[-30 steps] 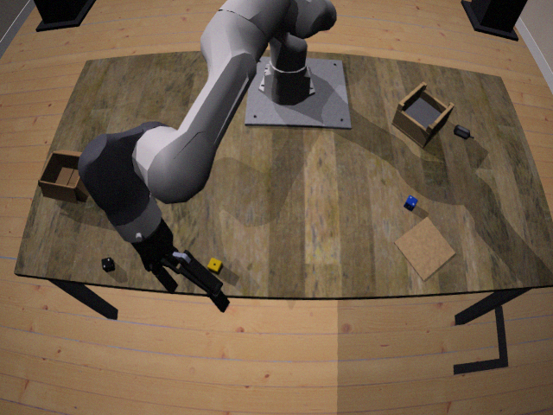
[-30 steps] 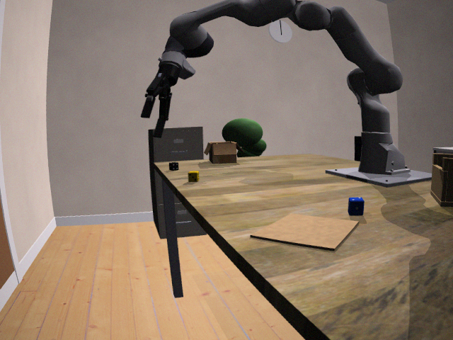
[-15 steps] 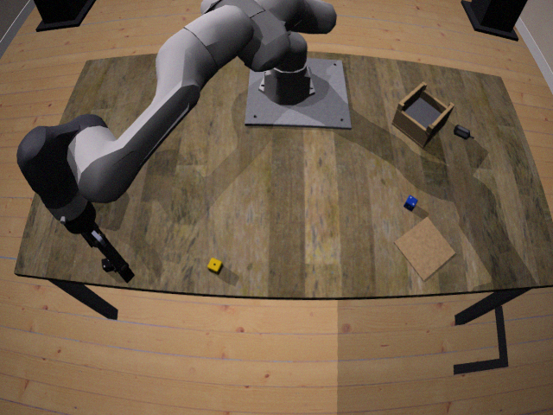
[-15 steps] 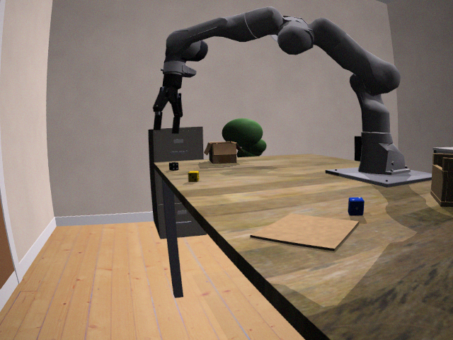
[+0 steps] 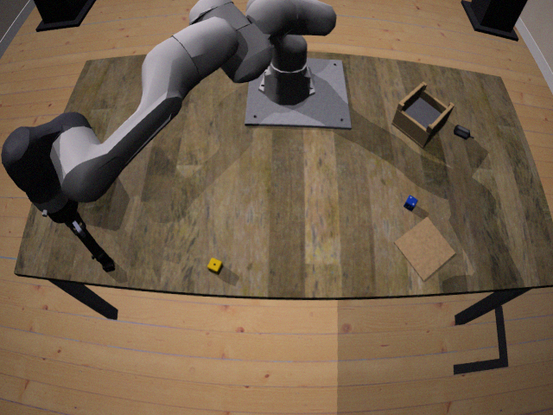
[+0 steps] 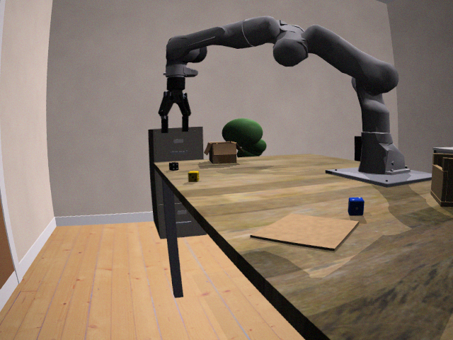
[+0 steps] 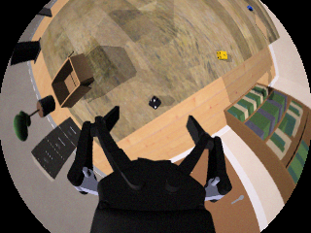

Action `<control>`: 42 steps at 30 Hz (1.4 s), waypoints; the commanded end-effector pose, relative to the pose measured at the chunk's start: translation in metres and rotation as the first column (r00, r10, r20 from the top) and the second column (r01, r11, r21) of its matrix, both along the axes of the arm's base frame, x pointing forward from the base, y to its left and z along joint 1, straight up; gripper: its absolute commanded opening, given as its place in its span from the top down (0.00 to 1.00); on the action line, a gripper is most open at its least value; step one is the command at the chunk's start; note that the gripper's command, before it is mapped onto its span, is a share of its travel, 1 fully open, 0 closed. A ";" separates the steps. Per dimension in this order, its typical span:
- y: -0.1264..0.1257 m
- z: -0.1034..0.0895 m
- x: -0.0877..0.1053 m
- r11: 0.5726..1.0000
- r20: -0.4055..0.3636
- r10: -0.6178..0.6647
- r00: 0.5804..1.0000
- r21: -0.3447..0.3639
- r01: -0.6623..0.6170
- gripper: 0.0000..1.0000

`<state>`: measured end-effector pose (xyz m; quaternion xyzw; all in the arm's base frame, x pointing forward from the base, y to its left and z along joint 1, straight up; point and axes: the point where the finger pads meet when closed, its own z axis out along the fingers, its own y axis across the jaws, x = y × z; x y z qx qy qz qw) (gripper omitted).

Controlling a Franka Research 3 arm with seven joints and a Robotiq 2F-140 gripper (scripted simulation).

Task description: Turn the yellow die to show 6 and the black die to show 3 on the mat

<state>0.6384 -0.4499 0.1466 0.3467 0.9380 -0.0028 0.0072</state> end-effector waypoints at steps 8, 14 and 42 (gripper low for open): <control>0.002 0.000 -0.004 0.999 -0.017 -0.036 0.999 0.010 0.036 0.00; 0.002 0.000 -0.004 0.999 -0.017 -0.036 0.999 0.010 0.036 0.00; 0.001 -0.040 -0.005 0.999 -0.018 -0.036 0.999 0.010 0.036 0.00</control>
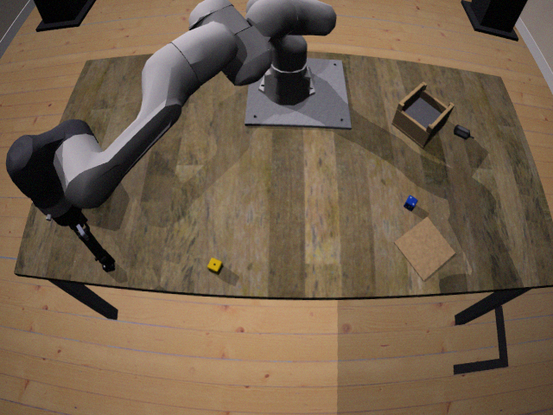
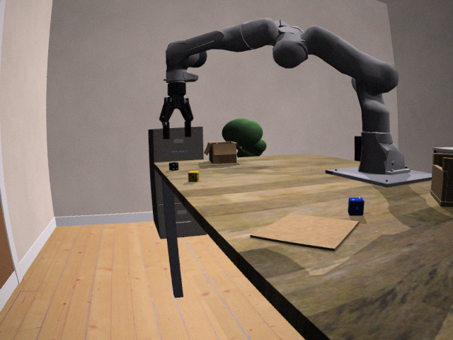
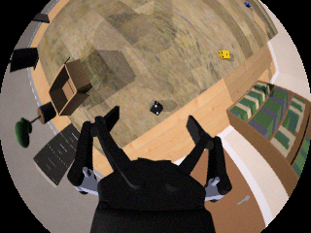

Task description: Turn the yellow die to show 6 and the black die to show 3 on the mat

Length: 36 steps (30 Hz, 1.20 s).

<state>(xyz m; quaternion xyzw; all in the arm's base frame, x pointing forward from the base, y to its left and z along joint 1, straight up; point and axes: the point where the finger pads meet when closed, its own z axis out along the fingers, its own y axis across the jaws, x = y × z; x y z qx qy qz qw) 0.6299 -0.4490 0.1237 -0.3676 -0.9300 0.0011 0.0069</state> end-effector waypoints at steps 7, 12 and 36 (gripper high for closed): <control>-0.001 -0.058 0.003 1.000 0.008 0.009 1.000 -0.004 -0.009 0.00; -0.001 -0.062 0.003 1.000 0.008 0.009 1.000 -0.004 -0.009 0.00; -0.001 -0.063 0.003 1.000 0.008 0.009 1.000 -0.004 -0.009 0.00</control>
